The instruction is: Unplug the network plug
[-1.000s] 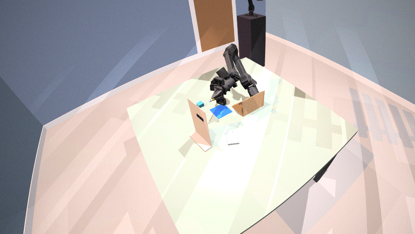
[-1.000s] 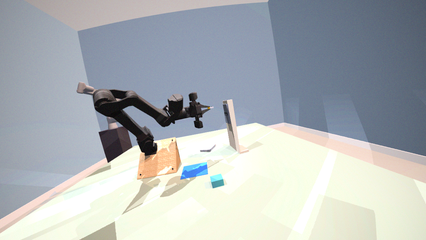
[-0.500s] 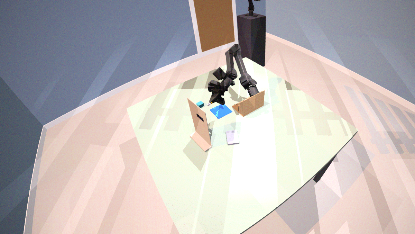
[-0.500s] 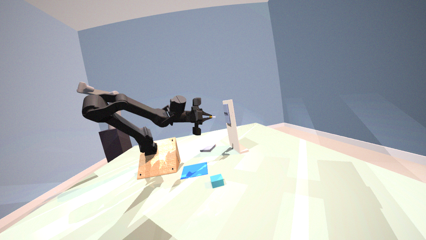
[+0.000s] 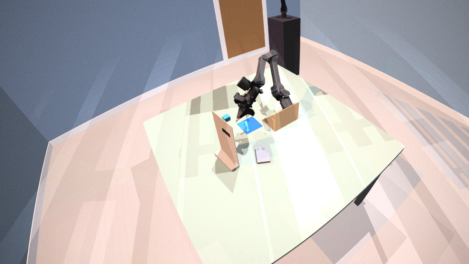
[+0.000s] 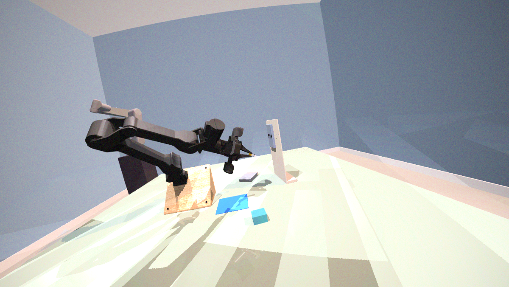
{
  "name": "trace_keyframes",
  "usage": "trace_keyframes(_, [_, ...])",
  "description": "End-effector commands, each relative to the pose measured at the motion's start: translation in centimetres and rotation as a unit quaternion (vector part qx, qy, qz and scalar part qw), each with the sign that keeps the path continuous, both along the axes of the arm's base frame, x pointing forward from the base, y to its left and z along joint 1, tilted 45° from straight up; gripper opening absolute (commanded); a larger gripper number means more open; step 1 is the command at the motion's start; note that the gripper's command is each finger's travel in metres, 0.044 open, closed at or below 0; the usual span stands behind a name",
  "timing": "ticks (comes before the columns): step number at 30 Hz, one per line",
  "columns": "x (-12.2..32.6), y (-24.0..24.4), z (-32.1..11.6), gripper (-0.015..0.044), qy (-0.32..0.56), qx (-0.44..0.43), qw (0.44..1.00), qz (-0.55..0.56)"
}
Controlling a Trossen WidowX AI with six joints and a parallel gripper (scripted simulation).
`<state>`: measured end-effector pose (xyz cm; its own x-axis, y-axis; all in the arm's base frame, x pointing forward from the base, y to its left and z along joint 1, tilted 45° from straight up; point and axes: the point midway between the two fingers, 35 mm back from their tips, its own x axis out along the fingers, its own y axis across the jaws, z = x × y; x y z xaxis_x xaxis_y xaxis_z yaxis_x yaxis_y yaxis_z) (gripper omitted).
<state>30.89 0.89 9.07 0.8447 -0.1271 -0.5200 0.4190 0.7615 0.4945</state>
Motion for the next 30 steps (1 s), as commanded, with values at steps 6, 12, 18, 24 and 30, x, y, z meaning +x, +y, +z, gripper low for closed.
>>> trace_keyframes(6, [-2.4, -3.9, 0.1, 0.0000, 0.053, -0.031, 0.997, -0.056])
trace_keyframes(12, [-4.4, -6.0, 0.0, 0.0000, 0.090, -0.045, 0.991, -0.088])
trace_keyframes(18, [-6.6, -7.8, -0.1, 0.0000, 0.128, -0.057, 0.983, -0.119])
trace_keyframes(24, [-9.1, -9.3, -0.2, 0.0000, 0.166, -0.066, 0.973, -0.148])
trace_keyframes(30, [-9.8, -9.6, -0.2, 0.0000, 0.176, -0.068, 0.970, -0.155])
